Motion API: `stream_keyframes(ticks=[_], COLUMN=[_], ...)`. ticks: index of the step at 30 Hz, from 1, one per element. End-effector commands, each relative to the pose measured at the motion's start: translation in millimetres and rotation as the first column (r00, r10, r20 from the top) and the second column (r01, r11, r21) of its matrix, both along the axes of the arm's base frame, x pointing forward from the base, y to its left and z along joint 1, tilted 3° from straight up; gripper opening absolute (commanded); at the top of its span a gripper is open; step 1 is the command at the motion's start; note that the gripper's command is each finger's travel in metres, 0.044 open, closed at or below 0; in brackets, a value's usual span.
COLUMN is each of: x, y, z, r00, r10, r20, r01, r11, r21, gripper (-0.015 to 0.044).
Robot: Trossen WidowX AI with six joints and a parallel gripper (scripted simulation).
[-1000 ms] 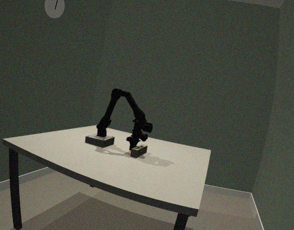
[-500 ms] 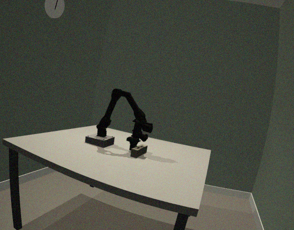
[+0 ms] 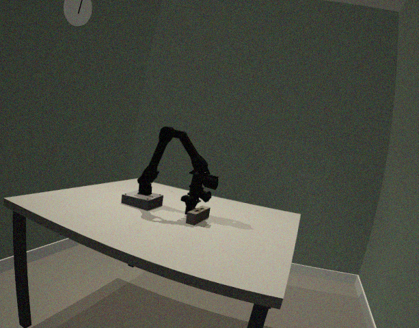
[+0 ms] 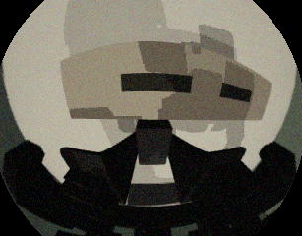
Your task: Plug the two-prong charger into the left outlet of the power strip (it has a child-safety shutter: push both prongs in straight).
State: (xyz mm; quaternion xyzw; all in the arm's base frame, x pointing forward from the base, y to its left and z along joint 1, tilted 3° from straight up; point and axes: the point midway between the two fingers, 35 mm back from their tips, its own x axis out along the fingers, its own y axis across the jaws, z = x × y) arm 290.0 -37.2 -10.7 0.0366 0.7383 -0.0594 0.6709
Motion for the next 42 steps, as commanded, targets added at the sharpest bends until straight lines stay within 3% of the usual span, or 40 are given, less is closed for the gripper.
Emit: stream_keyframes(ticks=[1,42], x=[2.5,11.3], y=[-0.9,-2.0], z=[1.0,0.9], r00=[1.000,1.000], r10=[0.001,0.001], r20=[0.003,0.004], r01=[-0.001,-0.001], r11=[1.000,1.000], r21=[-0.003,-0.003], gripper=[0.0000,0.0000])
